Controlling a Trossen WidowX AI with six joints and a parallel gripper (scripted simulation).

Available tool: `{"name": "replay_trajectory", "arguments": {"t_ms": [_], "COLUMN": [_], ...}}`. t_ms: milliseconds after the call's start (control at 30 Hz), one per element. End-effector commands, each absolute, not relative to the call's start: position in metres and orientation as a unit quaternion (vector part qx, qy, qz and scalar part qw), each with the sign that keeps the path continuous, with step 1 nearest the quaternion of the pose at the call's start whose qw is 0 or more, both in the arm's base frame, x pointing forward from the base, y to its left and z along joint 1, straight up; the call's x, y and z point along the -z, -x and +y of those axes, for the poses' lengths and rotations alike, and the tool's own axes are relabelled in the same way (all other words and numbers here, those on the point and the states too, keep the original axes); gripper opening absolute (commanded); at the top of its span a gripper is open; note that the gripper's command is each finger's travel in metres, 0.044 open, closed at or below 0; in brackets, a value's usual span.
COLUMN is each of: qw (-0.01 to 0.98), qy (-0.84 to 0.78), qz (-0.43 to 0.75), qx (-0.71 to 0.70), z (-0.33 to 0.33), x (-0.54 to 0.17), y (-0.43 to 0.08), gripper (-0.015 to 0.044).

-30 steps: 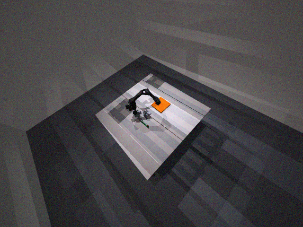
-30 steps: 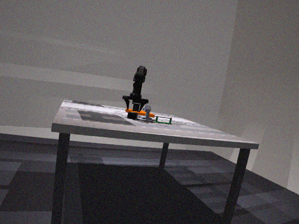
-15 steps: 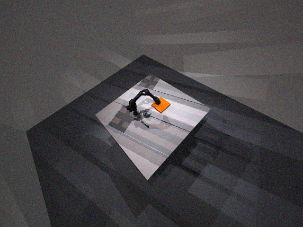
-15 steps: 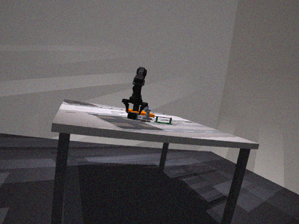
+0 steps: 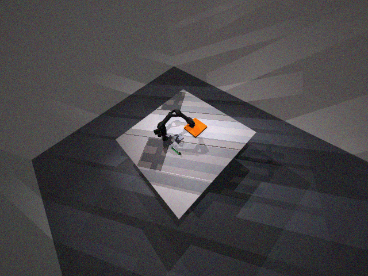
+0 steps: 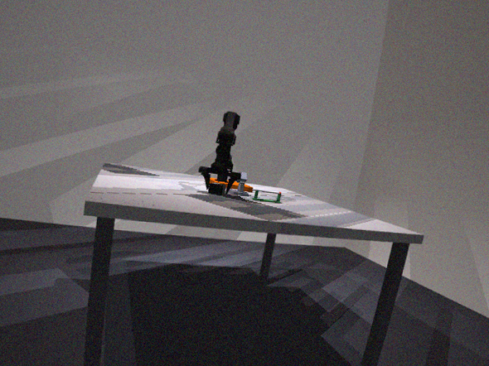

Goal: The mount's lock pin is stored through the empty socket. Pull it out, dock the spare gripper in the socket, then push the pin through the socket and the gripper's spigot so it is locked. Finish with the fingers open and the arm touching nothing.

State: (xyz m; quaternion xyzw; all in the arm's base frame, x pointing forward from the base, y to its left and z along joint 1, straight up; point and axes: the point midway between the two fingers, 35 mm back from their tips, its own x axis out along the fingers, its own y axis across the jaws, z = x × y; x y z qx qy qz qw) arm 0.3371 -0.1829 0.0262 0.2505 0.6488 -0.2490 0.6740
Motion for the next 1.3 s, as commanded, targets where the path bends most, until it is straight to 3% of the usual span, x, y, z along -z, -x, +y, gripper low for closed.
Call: {"name": "replay_trajectory", "arguments": {"t_ms": [0,33,267,500,767,1267], "qw": [0.672,0.672,0.672,0.672,0.672,0.660], "qy": [-0.251,-0.251,-0.251,-0.251,-0.251,-0.279], "qz": [0.650,0.650,0.650,0.650,0.650,0.640], "qx": [0.251,0.251,0.251,0.251,0.251,0.277], "z": [-0.183,-0.183,-0.183,-0.183,-0.183,-0.181], "x": [-0.022,-0.022,-0.022,-0.022,-0.043,-0.066], "y": [-0.336,-0.336,-0.336,-0.336,-0.336,-0.334], "gripper": [0.0440,0.0440,0.0256,0.0210,0.0000,0.0000]}}
